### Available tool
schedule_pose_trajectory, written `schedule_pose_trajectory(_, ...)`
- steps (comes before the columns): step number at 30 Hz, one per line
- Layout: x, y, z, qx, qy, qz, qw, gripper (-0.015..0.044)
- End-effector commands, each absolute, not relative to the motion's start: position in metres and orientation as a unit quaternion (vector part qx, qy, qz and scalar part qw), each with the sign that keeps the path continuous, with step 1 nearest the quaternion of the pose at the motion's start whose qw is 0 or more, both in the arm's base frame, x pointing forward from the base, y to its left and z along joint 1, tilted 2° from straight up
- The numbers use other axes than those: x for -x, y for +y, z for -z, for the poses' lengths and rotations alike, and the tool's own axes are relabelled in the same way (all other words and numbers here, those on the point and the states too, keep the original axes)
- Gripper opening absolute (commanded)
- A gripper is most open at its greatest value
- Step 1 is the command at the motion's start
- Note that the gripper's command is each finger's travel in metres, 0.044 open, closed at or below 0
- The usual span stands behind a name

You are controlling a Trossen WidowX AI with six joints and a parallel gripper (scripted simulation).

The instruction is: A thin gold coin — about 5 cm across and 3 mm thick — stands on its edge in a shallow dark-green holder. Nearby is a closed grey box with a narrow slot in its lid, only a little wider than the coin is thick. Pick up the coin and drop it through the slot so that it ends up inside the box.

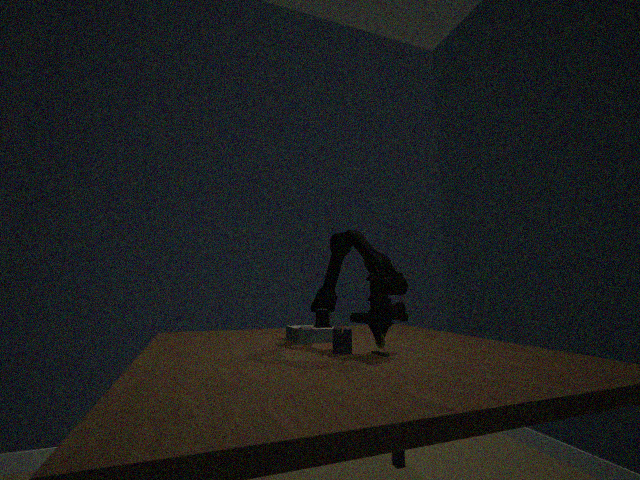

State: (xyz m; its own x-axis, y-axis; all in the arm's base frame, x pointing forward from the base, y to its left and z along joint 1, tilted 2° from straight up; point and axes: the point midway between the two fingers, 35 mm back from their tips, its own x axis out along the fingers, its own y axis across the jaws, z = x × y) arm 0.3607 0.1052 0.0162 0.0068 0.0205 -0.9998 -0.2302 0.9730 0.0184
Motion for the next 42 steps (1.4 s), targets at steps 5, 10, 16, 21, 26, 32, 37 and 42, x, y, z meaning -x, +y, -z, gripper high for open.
schedule_pose_trajectory(5, -0.362, 0.105, -0.036, 0.073, 0.699, -0.09, 0.705, 0.0)
schedule_pose_trajectory(10, -0.362, 0.105, -0.049, 0.073, 0.699, -0.09, 0.705, 0.0)
schedule_pose_trajectory(16, -0.361, 0.104, -0.065, 0.073, 0.699, -0.09, 0.705, 0.0)
schedule_pose_trajectory(21, -0.36, 0.103, -0.078, 0.073, 0.699, -0.09, 0.705, 0.0)
schedule_pose_trajectory(26, -0.358, 0.103, -0.09, 0.073, 0.699, -0.09, 0.705, 0.0)
schedule_pose_trajectory(32, -0.359, 0.103, -0.092, 0.043, 0.703, -0.06, 0.708, 0.0)
schedule_pose_trajectory(37, -0.36, 0.103, -0.092, -0.018, 0.705, 0.001, 0.709, 0.0)
schedule_pose_trajectory(42, -0.362, 0.103, -0.093, -0.079, 0.702, 0.061, 0.705, 0.0)
